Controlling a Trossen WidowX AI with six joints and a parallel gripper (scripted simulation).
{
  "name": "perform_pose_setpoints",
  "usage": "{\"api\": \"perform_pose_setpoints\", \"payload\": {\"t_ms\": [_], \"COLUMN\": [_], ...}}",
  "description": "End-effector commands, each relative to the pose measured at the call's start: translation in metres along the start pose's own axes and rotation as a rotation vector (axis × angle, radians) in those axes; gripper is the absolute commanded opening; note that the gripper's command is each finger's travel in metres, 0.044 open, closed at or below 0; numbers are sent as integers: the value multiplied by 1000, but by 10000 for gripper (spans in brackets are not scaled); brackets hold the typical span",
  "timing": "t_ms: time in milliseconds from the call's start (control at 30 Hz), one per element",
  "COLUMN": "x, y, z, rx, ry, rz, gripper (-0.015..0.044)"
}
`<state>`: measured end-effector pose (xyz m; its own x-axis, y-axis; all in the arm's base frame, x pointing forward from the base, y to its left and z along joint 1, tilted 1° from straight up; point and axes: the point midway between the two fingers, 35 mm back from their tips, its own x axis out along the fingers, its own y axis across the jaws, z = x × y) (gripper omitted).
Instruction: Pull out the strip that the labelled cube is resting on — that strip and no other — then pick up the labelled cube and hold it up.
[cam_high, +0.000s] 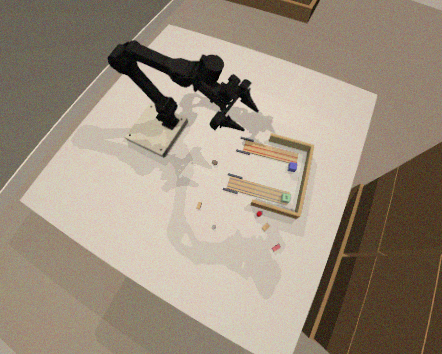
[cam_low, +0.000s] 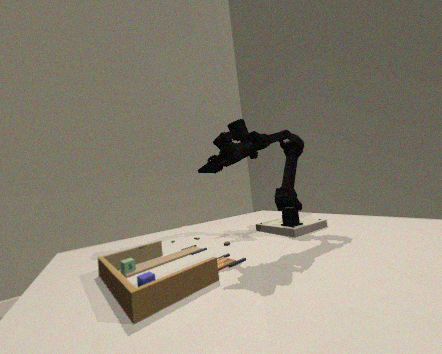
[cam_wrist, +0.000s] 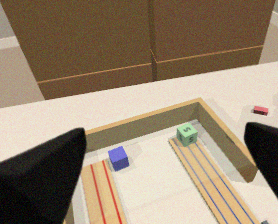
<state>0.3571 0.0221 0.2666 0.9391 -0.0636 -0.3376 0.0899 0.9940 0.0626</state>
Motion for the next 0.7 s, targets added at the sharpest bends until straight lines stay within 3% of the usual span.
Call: {"api": "perform_pose_setpoints", "payload": {"t_ms": [0,333,667], "x": [-3,-5,47], "y": [-24,-27,-62], "z": [-69,-79,-87], "rx": [-97,-108,-237], "ry": [225,261,625], "rz": [38,47,5], "gripper": [400,400,138]}}
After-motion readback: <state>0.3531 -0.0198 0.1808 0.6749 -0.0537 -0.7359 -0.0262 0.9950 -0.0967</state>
